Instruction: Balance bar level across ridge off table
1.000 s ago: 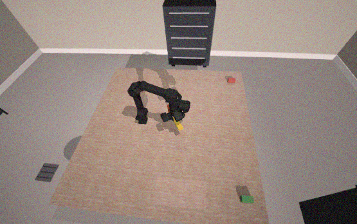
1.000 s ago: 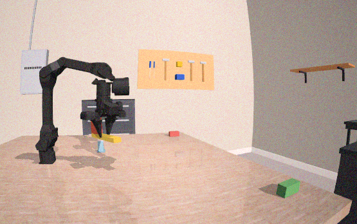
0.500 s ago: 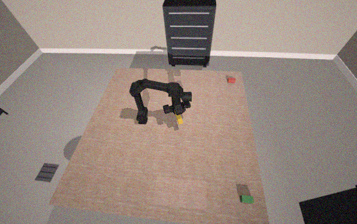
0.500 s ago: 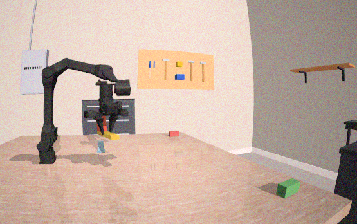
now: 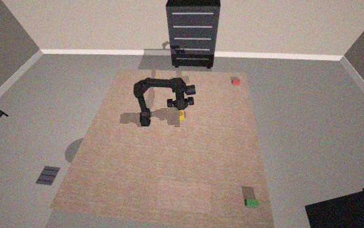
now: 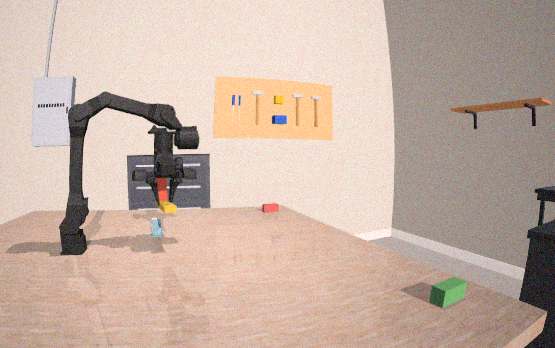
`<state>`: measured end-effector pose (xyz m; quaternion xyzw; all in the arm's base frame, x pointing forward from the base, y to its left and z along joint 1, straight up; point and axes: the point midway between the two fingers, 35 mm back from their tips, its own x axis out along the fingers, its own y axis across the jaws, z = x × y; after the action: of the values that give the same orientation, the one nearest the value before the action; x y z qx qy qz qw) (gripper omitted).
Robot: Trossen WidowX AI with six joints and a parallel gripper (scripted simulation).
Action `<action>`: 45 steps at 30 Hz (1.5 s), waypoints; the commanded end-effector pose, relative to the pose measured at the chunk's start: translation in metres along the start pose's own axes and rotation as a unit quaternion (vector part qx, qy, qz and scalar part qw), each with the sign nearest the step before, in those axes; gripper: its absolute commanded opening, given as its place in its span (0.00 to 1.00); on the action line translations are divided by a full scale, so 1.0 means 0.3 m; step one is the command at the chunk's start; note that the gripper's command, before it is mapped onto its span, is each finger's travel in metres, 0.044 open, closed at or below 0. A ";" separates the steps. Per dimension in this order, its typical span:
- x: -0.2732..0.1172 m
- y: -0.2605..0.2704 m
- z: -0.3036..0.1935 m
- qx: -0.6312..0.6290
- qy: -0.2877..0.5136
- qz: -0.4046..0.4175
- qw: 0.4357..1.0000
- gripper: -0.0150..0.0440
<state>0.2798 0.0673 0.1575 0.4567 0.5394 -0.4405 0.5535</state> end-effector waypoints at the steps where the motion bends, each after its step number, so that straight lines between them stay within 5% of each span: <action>1: -0.003 -0.001 -0.049 0.023 0.002 0.000 1.000 0.25; 19: -0.007 -0.067 -0.258 0.127 0.005 -0.002 0.992 0.25; 45: 0.115 -0.073 -0.263 0.128 0.005 -0.002 0.992 0.25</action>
<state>0.2453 0.1408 0.1285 0.5253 0.4811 -0.5027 0.4898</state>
